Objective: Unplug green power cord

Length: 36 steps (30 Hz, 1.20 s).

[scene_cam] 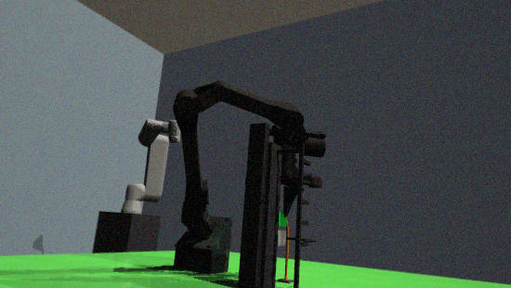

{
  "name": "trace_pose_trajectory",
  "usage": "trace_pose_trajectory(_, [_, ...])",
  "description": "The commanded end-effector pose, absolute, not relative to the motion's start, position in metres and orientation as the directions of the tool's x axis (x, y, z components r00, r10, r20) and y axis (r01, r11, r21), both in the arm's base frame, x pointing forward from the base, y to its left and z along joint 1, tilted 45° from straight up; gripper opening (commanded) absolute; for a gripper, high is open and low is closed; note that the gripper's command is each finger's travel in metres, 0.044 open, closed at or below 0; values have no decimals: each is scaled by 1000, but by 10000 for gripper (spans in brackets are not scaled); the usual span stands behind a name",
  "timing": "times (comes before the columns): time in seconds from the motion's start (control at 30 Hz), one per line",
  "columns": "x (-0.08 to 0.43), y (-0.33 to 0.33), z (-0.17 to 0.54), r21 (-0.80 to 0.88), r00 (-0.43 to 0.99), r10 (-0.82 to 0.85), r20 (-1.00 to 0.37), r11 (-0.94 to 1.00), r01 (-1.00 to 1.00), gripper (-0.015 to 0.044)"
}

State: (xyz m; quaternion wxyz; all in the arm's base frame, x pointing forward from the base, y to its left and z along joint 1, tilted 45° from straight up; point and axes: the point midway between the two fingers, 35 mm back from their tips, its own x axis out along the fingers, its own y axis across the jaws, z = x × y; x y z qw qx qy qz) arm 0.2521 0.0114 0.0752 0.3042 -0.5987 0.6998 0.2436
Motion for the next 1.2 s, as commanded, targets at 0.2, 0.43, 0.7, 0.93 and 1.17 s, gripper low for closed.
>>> trace_pose_trajectory(0.2, [252, 11, 75, -25, -98, -690, -717, 166, -986, 28])
trace_pose_trajectory(0.43, [254, 15, 72, -25, -97, -690, -718, 165, -986, 0])
trace_pose_trajectory(0.7, [257, 25, 63, -24, -96, -689, -718, 164, -986, 0])
trace_pose_trajectory(0.93, [259, 33, 56, -24, -96, -689, -718, 162, -986, 0])
trace_pose_trajectory(1.17, [260, 43, 50, -23, -96, -689, -719, 161, -987, 0])
